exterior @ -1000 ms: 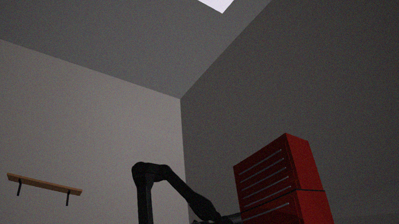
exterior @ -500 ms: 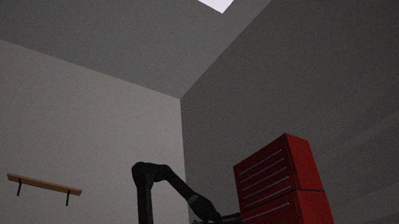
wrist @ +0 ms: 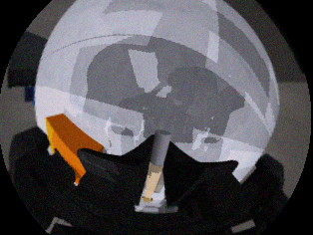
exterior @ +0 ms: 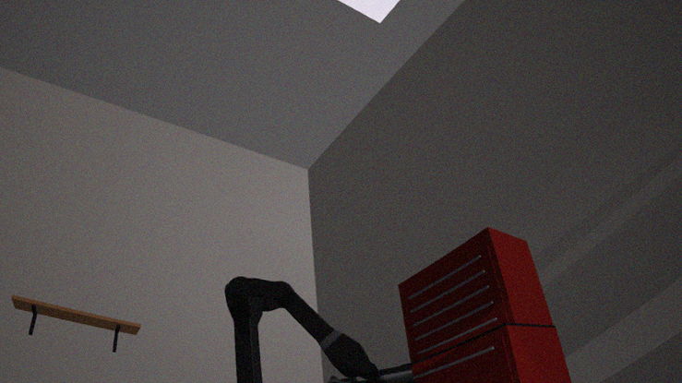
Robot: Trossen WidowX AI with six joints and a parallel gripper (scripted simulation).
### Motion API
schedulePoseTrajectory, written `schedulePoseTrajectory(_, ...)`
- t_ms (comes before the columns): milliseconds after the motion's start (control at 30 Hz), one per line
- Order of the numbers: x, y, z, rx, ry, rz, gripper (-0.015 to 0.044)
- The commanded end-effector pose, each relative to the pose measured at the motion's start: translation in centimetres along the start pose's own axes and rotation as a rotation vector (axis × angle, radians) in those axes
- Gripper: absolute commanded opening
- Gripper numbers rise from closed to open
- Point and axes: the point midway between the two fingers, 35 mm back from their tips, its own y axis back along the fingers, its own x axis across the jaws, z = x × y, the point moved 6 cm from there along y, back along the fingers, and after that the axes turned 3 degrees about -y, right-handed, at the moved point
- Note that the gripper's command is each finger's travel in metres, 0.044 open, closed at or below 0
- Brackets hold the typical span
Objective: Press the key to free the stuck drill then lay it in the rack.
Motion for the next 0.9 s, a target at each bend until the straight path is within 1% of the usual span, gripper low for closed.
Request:
schedulePoseTrajectory(0, 0.07, -0.33, -0.56, 0.029, 0.0, 0.001, 0.0)
schedulePoseTrajectory(333, 0.07, -0.33, -0.56, 0.029, 0.0, 0.001, 0.0)
schedulePoseTrajectory(367, 0.0, 0.0, 0.0, 0.0, 0.0, 0.0, 0.0026)
schedulePoseTrajectory(867, 0.0, 0.0, 0.0, 0.0, 0.0, 0.0, 0.042)
